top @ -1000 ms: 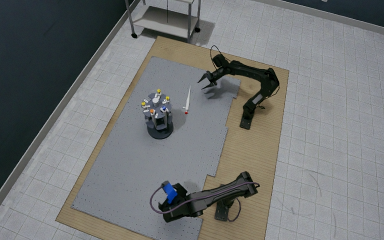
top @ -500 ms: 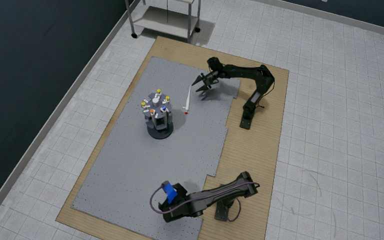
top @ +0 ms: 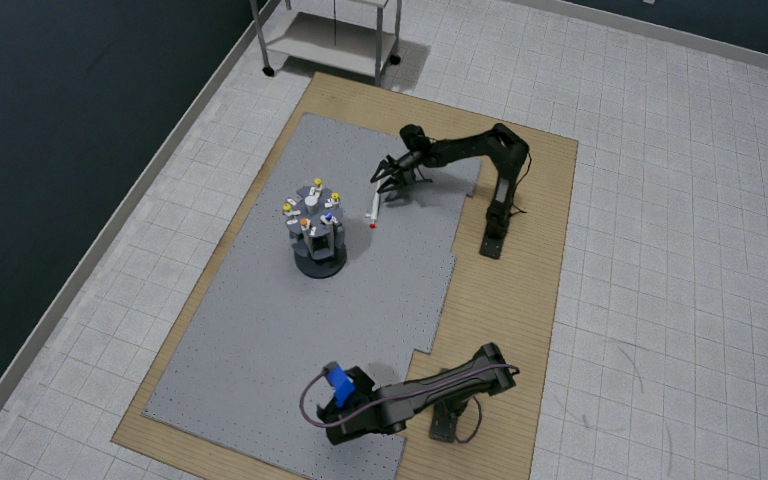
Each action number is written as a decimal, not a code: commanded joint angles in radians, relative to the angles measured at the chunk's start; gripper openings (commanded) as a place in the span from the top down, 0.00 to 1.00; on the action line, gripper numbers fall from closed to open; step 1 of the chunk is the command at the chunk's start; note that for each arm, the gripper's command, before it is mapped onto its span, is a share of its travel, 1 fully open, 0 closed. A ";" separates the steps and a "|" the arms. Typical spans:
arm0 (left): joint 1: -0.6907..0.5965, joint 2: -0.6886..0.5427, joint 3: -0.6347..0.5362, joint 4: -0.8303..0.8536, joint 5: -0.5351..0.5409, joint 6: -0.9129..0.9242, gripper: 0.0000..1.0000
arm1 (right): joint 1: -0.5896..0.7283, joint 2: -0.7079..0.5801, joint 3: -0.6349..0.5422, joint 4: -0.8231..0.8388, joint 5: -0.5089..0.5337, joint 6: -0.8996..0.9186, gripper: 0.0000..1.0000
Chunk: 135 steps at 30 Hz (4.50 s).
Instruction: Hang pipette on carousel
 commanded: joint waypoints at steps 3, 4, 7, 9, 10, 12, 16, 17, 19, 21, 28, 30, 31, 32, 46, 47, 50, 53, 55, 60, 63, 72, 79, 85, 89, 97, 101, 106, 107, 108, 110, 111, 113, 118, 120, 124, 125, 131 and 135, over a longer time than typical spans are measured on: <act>0.006 -0.005 0.014 0.013 0.020 0.009 0.00 | 0.053 0.082 -0.006 0.206 -0.062 -0.026 0.51; 0.006 -0.005 0.014 0.013 0.020 0.009 0.00 | 0.067 0.109 -0.001 0.250 -0.066 -0.033 0.51; 0.006 -0.005 0.014 0.013 0.020 0.009 0.00 | 0.109 0.194 0.066 0.382 -0.078 -0.054 0.51; 0.006 -0.005 0.014 0.013 0.020 0.009 0.00 | 0.136 0.256 0.095 0.463 -0.087 -0.069 0.51; 0.006 -0.005 0.014 0.013 0.020 0.009 0.00 | 0.146 0.287 0.111 0.502 -0.094 -0.077 0.51; 0.006 -0.005 0.014 0.013 0.020 0.009 0.00 | 0.146 0.287 0.111 0.502 -0.094 -0.077 0.51; 0.006 -0.005 0.014 0.013 0.020 0.009 0.00 | 0.118 0.365 0.139 0.664 -0.166 -0.088 0.51; 0.006 -0.005 0.014 0.013 0.020 0.009 0.00 | 0.118 0.373 0.140 0.689 -0.168 -0.071 0.51; 0.006 -0.005 0.014 0.013 0.020 0.009 0.00 | 0.133 0.387 0.114 0.739 -0.170 -0.034 0.51; 0.006 -0.005 0.014 0.013 0.020 0.009 0.00 | 0.134 0.397 0.107 0.782 -0.169 -0.005 0.51; 0.006 -0.005 0.014 0.013 0.020 0.009 0.00 | 0.152 0.418 0.140 0.862 -0.137 0.051 0.51; 0.006 -0.005 0.014 0.013 0.020 0.009 0.00 | 0.158 0.425 0.145 0.876 -0.129 0.062 0.51; 0.006 -0.005 0.014 0.013 0.020 0.009 0.00 | 0.164 0.428 0.148 0.879 -0.123 0.065 0.51; 0.006 -0.005 0.014 0.013 0.020 0.009 0.00 | 0.171 0.431 0.152 0.880 -0.116 0.068 0.51; 0.006 -0.005 0.014 0.013 0.020 0.009 0.00 | 0.200 0.433 0.162 0.860 -0.085 0.064 0.51; 0.006 -0.005 0.014 0.013 0.020 0.009 0.00 | 0.200 0.433 0.163 0.860 -0.085 0.064 0.51; 0.006 -0.005 0.014 0.013 0.020 0.009 0.00 | 0.200 0.433 0.163 0.860 -0.085 0.064 0.51; 0.006 -0.005 0.014 0.013 0.020 0.009 0.00 | 0.200 0.433 0.163 0.860 -0.085 0.064 0.51; 0.006 -0.005 0.014 0.013 0.020 0.009 0.00 | 0.200 0.433 0.163 0.860 -0.085 0.064 0.51; 0.006 -0.005 0.014 0.013 0.020 0.009 0.00 | 0.200 0.433 0.163 0.860 -0.085 0.064 0.51; 0.006 -0.005 0.014 0.013 0.020 0.009 0.00 | 0.200 0.433 0.163 0.860 -0.085 0.064 0.51; 0.006 -0.005 0.014 0.013 0.020 0.009 0.00 | 0.198 0.437 0.172 0.855 -0.087 0.065 0.51; 0.006 -0.005 0.014 0.013 0.020 0.009 0.00 | 0.198 0.437 0.172 0.855 -0.087 0.065 0.51; 0.006 -0.005 0.014 0.013 0.020 0.009 0.00 | 0.198 0.437 0.172 0.855 -0.087 0.065 0.51; 0.006 -0.005 0.014 0.013 0.020 0.009 0.00 | 0.223 0.460 0.202 0.839 -0.064 0.071 0.51; 0.006 -0.005 0.014 0.013 0.020 0.009 0.00 | 0.245 0.471 0.221 0.831 -0.041 0.071 0.51; 0.006 -0.005 0.014 0.013 0.020 0.009 0.00 | 0.260 0.478 0.235 0.825 -0.026 0.070 0.51; 0.006 -0.005 0.014 0.013 0.020 0.009 0.00 | 0.278 0.483 0.253 0.818 -0.008 0.071 0.51; 0.006 -0.005 0.014 0.013 0.020 0.009 0.00 | 0.282 0.486 0.257 0.816 -0.005 0.071 0.51; 0.006 -0.005 0.014 0.013 0.020 0.009 0.00 | 0.285 0.490 0.260 0.814 -0.001 0.071 0.51; 0.006 -0.005 0.014 0.013 0.020 0.009 0.00 | 0.293 0.496 0.268 0.811 0.006 0.070 0.51; 0.006 -0.005 0.014 0.013 0.020 0.009 0.00 | 0.296 0.496 0.272 0.809 0.010 0.071 0.51; 0.006 -0.005 0.014 0.013 0.020 0.009 0.00 | 0.300 0.497 0.275 0.807 0.013 0.071 0.51; 0.006 -0.005 0.014 0.013 0.020 0.009 0.00 | 0.314 0.508 0.291 0.799 0.027 0.070 0.51; 0.006 -0.005 0.014 0.013 0.020 0.009 0.00 | 0.321 0.512 0.298 0.796 0.034 0.070 0.51; 0.006 -0.005 0.014 0.013 0.020 0.009 0.00 | 0.334 0.517 0.316 0.789 0.048 0.071 0.51; 0.006 -0.005 0.014 0.013 0.020 0.009 0.00 | 0.338 0.518 0.320 0.787 0.051 0.071 0.51; 0.006 -0.005 0.014 0.013 0.020 0.009 0.00 | 0.351 0.533 0.336 0.779 0.065 0.070 0.51; 0.006 -0.005 0.014 0.013 0.020 0.009 0.00 | 0.348 0.521 0.328 0.784 0.063 0.065 0.51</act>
